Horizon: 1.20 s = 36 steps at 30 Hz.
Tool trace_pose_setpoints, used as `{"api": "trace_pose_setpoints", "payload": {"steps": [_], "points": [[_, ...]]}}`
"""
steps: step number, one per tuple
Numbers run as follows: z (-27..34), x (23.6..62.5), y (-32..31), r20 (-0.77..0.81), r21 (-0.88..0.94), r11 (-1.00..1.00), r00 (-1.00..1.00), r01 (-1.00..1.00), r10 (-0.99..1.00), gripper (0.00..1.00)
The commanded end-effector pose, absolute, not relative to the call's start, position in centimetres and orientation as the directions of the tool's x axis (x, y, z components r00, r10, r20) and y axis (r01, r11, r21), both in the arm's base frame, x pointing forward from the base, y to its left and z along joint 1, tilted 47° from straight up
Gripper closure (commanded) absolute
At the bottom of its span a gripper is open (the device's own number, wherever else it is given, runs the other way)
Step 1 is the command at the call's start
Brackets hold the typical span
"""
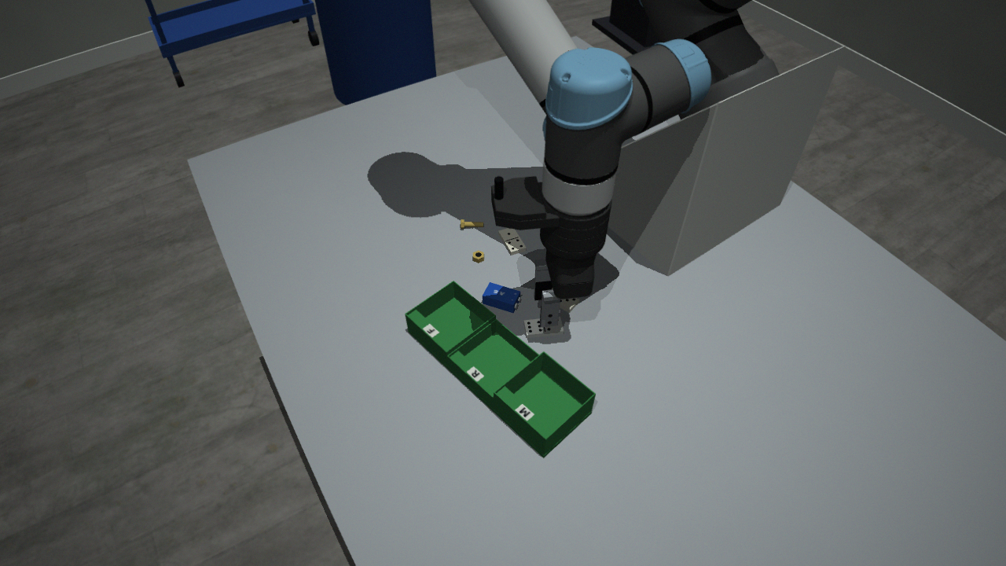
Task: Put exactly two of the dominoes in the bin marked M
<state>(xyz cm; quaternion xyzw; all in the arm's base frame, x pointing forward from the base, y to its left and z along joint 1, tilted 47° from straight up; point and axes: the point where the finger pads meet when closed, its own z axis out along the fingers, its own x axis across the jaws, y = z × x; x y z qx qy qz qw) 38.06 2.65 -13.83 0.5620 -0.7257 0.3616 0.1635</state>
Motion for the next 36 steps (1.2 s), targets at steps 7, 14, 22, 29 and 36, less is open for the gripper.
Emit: {"api": "trace_pose_setpoints", "payload": {"steps": [7,14,22,29,36], "points": [[-15.47,38.63,1.05,0.641,-0.345,0.102,-0.313,-0.933,-0.701,0.21],[-15.73,38.72,0.76,0.641,-0.345,0.102,-0.313,-0.933,-0.701,0.21],[-16.28,38.83,0.18,0.641,-0.345,0.102,-0.313,-0.933,-0.701,0.21],[-16.28,38.8,0.18,0.641,-0.345,0.102,-0.313,-0.933,-0.701,0.21],[-16.27,38.79,0.18,0.641,-0.345,0.102,-0.313,-0.933,-0.701,0.21]]}}
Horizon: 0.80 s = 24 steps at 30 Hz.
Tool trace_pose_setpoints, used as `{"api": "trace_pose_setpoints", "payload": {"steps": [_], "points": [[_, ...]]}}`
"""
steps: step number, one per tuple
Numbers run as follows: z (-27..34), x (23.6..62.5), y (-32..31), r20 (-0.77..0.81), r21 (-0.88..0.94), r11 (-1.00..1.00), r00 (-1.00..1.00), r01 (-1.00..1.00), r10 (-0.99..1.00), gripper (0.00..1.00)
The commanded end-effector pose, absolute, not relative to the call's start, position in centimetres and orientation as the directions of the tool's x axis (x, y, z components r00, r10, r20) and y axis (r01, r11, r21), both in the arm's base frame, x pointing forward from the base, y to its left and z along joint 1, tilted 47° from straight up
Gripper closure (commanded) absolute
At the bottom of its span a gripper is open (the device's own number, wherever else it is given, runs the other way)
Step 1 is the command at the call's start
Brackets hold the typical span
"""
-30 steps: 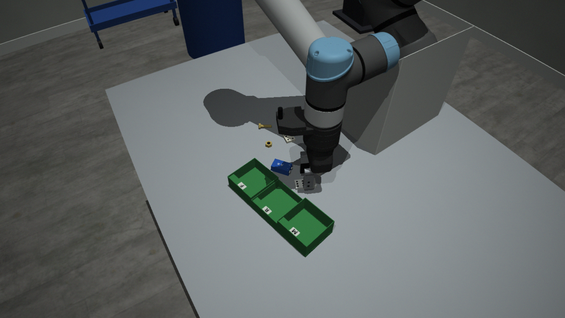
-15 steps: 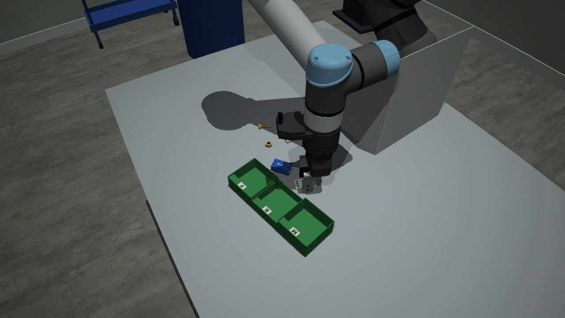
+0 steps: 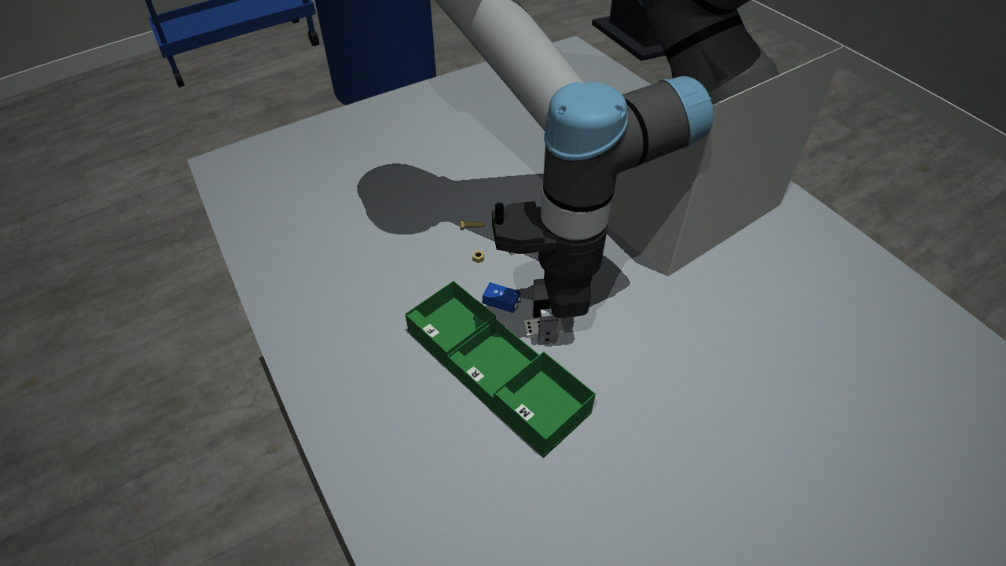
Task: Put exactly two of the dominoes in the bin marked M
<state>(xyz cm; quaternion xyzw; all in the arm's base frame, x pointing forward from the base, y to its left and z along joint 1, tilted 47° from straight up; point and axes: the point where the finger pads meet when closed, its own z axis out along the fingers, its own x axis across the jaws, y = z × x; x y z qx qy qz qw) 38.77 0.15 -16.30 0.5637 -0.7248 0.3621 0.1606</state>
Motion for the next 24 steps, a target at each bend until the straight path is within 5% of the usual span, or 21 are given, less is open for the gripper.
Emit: {"api": "trace_pose_setpoints", "payload": {"steps": [1,2,24], "points": [[-16.27,38.79,0.18,0.641,-0.345,0.102,-0.313,-0.933,-0.701,0.21],[-16.28,38.79,0.17,0.641,-0.345,0.102,-0.313,-0.933,-0.701,0.51],[-16.27,38.79,0.18,0.641,-0.345,0.102,-0.313,-0.933,-0.701,0.51]]}}
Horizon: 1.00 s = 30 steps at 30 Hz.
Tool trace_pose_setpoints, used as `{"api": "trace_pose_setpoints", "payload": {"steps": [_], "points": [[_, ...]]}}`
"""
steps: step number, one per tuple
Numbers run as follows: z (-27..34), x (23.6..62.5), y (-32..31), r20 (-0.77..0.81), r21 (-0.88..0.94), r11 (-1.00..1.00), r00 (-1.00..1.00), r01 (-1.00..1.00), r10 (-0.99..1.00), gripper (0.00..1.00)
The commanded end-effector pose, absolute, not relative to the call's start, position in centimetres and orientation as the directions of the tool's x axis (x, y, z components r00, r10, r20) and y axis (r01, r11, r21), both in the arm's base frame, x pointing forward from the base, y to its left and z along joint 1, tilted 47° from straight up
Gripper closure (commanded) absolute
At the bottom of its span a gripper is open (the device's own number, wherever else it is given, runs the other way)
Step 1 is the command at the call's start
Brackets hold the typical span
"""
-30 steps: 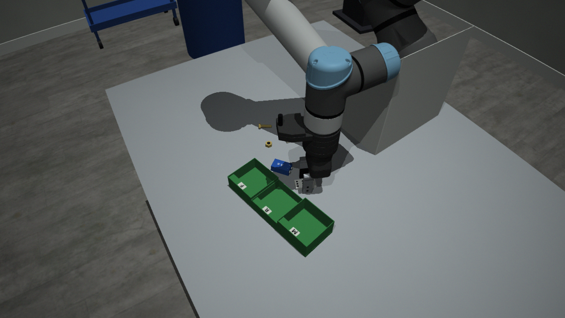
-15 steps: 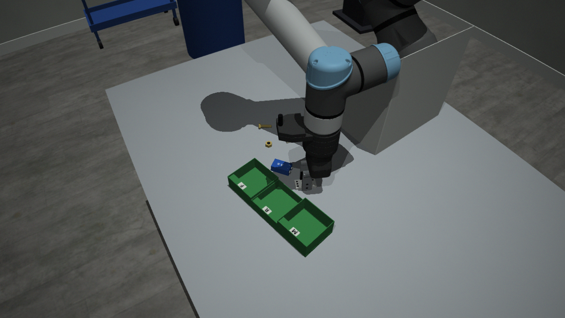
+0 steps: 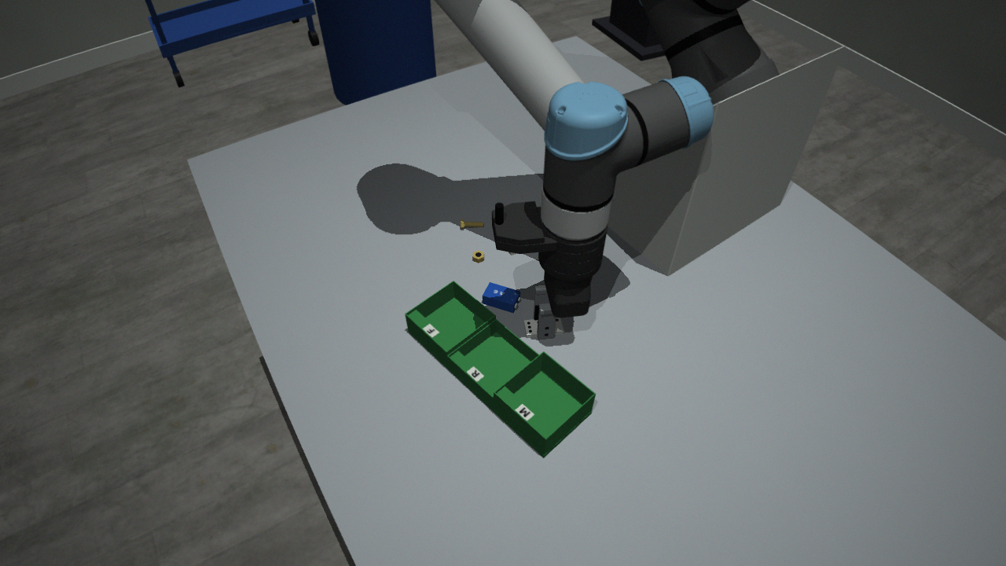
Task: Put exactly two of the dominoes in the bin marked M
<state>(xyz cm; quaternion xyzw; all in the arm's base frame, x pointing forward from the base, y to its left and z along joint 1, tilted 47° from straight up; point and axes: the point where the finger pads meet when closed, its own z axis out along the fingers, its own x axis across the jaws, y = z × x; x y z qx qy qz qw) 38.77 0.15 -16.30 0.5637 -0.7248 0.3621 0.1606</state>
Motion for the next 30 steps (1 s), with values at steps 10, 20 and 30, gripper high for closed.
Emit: {"api": "trace_pose_setpoints", "payload": {"steps": [10,20,30], "points": [[-15.8,38.7,0.6,0.641,-0.345,0.102,-0.313,-0.933,-0.701,0.51],[-13.8,38.1,2.8,0.64,-0.345,0.102,-0.313,-0.933,-0.701,0.51],[-12.2,37.7,4.4,0.64,-0.345,0.102,-0.313,-0.933,-0.701,0.51]]}}
